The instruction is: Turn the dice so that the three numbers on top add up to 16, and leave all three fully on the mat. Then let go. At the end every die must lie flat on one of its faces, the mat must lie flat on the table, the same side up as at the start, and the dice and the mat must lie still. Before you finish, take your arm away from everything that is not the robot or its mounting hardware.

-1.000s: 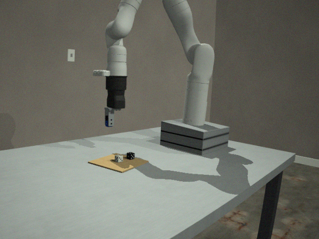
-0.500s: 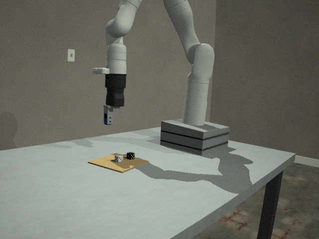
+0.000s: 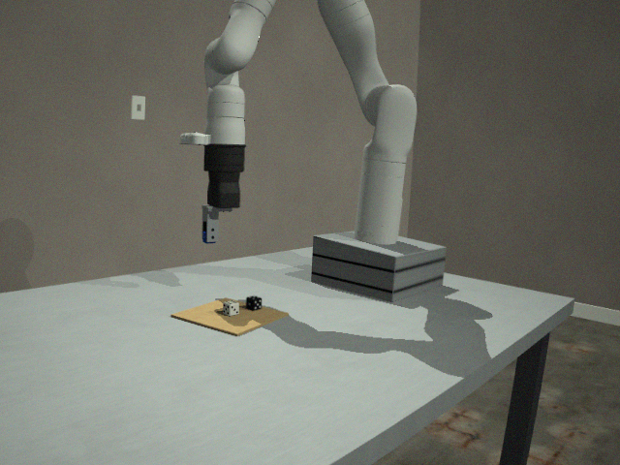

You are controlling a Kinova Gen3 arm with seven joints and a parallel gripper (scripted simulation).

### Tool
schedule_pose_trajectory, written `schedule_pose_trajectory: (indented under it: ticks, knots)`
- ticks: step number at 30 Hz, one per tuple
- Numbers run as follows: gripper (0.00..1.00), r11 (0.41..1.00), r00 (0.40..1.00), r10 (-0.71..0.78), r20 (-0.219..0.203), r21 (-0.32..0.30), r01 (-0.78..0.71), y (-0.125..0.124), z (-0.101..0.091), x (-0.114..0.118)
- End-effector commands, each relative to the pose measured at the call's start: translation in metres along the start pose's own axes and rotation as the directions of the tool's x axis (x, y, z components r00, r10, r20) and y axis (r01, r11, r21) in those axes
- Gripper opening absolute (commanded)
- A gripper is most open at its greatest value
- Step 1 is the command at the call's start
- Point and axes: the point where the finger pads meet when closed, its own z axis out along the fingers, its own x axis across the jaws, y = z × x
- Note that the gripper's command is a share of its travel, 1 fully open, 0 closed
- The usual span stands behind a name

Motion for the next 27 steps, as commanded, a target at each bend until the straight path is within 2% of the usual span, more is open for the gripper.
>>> schedule_pose_trajectory:
  ticks: [1,7,12,14,15,21,27]
  knots:
    - [0.40,0.999,0.999,0.042,-0.002,-0.003,-0.042,-0.0003,0.0008,-0.0006]
    - [0.40,0.974,0.974,0.226,-0.005,-0.015,-0.226,0.0007,0.0036,0.0021]
    - [0.40,0.908,0.908,0.418,-0.013,-0.024,-0.418,0.0018,0.0060,0.0047]
    - [0.40,0.908,0.908,0.418,-0.013,-0.024,-0.418,0.0018,0.0060,0.0047]
    - [0.40,0.888,0.889,0.459,-0.015,-0.025,-0.459,0.0021,0.0065,0.0052]
    - [0.40,0.718,0.719,0.695,-0.028,-0.027,-0.695,0.0036,0.0090,0.0075]
    - [0.40,0.471,0.471,0.881,-0.036,-0.019,-0.882,0.0046,0.0105,0.0080]
